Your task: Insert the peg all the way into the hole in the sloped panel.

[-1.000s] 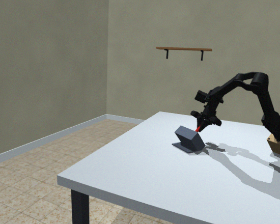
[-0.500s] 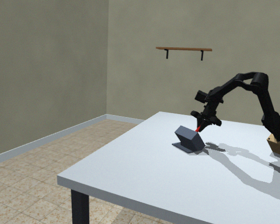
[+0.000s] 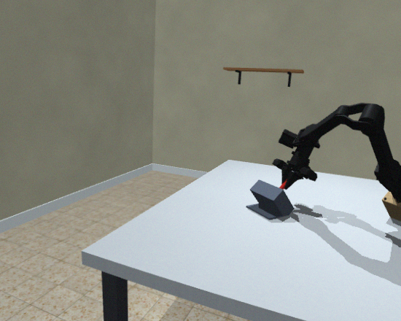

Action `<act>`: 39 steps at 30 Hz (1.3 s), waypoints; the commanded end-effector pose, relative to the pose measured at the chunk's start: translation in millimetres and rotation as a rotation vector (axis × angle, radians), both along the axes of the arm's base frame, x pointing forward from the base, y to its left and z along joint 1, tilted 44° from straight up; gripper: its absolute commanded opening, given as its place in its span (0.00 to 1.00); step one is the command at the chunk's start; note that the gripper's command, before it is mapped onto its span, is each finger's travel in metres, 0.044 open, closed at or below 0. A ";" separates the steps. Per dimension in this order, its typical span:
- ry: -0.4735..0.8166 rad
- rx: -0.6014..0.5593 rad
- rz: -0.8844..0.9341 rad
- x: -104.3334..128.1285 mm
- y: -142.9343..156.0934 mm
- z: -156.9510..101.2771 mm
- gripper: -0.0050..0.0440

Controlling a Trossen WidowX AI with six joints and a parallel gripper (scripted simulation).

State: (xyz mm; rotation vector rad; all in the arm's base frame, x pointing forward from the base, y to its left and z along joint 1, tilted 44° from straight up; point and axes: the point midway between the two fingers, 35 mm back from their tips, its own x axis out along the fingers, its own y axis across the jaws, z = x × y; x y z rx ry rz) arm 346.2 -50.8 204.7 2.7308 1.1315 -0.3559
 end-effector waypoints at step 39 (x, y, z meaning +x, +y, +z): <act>-0.013 -0.010 -0.002 2.9 3.6 5.5 0.10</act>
